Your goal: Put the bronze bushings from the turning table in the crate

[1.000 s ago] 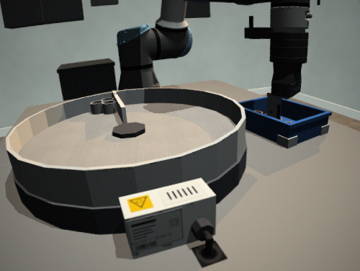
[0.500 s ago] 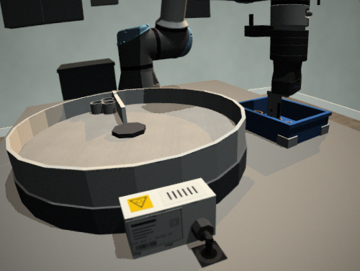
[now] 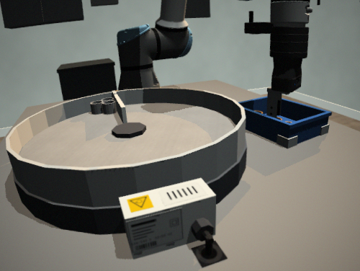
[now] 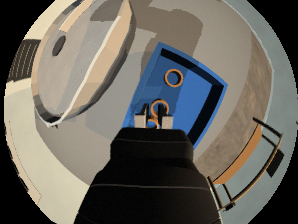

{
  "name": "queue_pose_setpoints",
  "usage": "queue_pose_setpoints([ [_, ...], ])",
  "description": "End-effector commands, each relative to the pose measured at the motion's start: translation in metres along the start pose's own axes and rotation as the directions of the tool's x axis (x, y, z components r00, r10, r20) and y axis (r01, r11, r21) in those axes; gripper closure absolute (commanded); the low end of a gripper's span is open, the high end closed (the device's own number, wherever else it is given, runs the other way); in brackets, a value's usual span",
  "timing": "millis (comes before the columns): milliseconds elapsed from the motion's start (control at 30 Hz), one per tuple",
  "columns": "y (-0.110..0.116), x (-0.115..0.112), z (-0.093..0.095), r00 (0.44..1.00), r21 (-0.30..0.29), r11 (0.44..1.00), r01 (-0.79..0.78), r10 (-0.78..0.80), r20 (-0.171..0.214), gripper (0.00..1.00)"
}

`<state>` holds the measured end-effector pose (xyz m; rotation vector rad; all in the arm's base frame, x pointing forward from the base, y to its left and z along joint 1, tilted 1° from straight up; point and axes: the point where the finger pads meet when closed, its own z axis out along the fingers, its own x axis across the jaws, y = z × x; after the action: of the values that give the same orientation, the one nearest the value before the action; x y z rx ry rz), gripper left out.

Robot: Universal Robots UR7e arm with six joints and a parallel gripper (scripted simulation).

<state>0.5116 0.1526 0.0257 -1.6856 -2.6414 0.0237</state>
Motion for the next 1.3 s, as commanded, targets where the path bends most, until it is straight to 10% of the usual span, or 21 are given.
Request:
queue_pose_setpoints([
  [0, 0.001, 0.000, -0.032, 1.000, -0.004, 1.000, 0.000, 0.000, 0.001, 0.58],
  [467, 0.001, 0.000, -0.054, 1.000, -0.004, 1.000, 0.000, 0.000, 0.001, 0.58],
  [633, 0.001, 0.000, -0.108, 1.000, -0.005, 1.000, 0.000, 0.000, 0.002, 0.58],
  [1267, 0.001, 0.000, -0.107, 1.000, -0.006, 1.000, 0.000, 0.000, 0.002, 0.58],
])
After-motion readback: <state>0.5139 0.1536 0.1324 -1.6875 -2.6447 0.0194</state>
